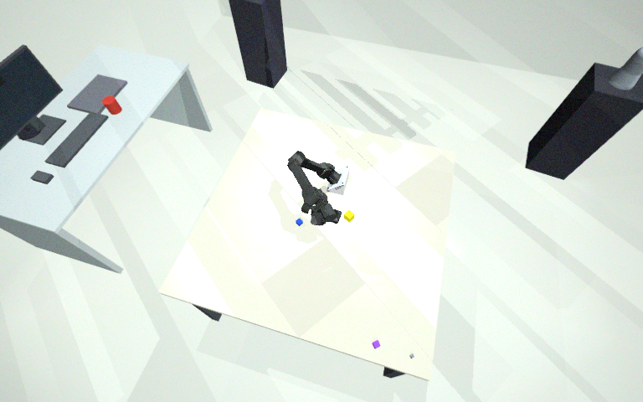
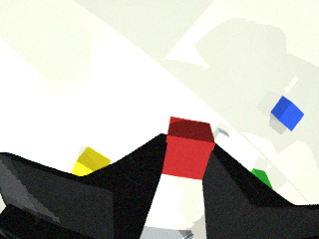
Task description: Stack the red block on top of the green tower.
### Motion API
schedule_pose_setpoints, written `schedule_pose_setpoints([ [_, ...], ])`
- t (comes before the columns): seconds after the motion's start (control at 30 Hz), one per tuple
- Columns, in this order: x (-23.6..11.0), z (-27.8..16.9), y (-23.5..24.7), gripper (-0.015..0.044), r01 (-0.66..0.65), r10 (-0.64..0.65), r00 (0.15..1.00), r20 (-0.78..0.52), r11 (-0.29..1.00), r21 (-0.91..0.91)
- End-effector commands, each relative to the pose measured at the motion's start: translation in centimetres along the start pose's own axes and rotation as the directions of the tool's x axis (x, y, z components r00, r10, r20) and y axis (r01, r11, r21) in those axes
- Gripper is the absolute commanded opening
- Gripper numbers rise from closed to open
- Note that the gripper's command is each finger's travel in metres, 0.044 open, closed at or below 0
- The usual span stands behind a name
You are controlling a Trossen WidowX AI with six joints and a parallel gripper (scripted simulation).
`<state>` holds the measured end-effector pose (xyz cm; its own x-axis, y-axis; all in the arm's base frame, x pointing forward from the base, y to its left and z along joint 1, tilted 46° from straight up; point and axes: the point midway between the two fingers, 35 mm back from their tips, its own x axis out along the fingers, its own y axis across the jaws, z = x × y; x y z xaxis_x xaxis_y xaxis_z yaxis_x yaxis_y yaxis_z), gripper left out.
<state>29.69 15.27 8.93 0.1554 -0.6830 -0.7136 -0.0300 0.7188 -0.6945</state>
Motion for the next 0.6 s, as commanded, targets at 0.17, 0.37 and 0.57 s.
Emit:
schedule_pose_setpoints([
  [0.17,-0.3,-1.9,-3.7,0.0,0.003,-0.003,1.0,0.007,1.0,-0.013],
  [0.37,-0.3,-3.4,-6.0,0.0,0.002,-0.002,1.0,0.01,1.0,-0.018],
  [0.57,-0.2,-5.1,-8.0,0.0,0.001,0.0,1.0,0.012,1.0,-0.023],
])
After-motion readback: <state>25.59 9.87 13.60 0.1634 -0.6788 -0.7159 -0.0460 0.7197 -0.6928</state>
